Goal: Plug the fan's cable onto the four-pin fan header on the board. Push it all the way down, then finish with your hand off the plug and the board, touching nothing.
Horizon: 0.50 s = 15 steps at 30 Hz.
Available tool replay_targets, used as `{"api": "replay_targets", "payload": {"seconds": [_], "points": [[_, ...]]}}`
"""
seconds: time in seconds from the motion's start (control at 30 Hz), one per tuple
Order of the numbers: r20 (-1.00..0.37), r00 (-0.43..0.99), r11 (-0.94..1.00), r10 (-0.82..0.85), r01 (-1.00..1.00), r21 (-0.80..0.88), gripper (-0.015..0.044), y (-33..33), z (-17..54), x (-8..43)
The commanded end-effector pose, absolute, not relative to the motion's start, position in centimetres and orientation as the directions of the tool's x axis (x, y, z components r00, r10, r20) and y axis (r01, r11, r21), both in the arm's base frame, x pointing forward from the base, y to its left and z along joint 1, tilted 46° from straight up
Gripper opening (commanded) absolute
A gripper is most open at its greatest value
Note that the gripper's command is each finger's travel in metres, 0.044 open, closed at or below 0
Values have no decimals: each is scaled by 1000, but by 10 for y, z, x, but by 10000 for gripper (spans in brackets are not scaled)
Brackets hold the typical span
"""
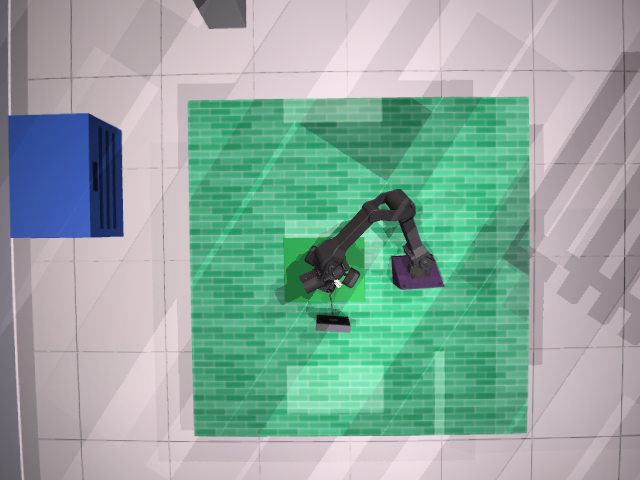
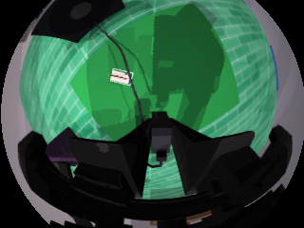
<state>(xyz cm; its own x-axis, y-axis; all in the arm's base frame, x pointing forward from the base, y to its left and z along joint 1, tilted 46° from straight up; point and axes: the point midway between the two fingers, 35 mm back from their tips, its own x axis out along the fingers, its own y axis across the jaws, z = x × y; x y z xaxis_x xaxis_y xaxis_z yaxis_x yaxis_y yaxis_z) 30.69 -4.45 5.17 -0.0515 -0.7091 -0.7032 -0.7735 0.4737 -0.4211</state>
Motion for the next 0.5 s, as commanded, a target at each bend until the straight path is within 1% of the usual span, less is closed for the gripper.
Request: {"api": "replay_targets", "payload": {"seconds": [0.0,0.17,0.47], "points": [[-704,-59,487,-708,-763,-425,0,-43,55,306],[-705,-59,558,-707,-660,-504,0,-39,50,306],[-707,-58,665,-705,-400,-631,0,-29,41,305]]}}
